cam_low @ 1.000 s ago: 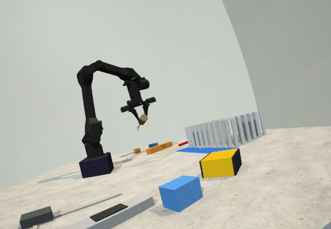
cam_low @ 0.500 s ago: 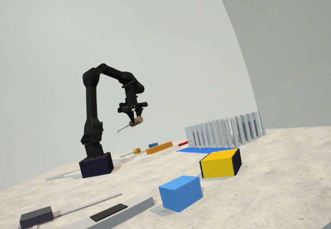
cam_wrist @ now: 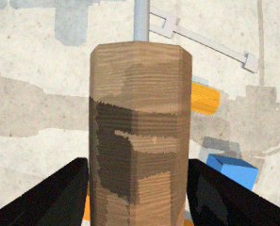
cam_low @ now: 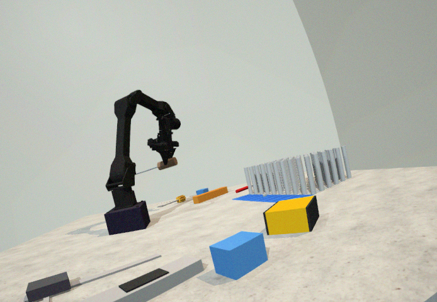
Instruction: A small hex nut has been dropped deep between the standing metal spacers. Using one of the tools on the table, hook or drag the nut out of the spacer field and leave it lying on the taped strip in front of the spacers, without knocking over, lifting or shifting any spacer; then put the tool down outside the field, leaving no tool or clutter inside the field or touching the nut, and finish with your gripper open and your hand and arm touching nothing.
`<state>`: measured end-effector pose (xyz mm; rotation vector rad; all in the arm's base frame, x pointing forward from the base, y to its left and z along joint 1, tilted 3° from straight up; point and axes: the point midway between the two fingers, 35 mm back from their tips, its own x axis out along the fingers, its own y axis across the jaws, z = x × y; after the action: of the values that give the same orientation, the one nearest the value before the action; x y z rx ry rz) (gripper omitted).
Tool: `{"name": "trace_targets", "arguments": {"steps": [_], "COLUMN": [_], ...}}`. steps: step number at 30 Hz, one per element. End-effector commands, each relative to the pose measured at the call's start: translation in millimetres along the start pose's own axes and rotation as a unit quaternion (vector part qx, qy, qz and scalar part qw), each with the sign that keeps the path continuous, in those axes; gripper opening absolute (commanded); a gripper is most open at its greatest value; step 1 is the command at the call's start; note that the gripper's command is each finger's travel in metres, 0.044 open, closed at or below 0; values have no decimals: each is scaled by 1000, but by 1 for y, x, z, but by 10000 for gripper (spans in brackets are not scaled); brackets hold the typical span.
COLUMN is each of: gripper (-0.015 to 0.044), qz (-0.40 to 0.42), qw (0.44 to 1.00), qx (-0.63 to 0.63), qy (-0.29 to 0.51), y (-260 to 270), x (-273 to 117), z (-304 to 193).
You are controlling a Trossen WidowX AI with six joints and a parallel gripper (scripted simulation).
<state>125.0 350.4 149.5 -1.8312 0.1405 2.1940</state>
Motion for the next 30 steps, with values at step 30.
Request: {"name": "trace_targets", "arguments": {"steps": [30], "gripper": [0], "qz": [36], "qw": [873], "qx": [-467], "qy": [-137], "y": [-25], "x": [47], "z": [179]}}
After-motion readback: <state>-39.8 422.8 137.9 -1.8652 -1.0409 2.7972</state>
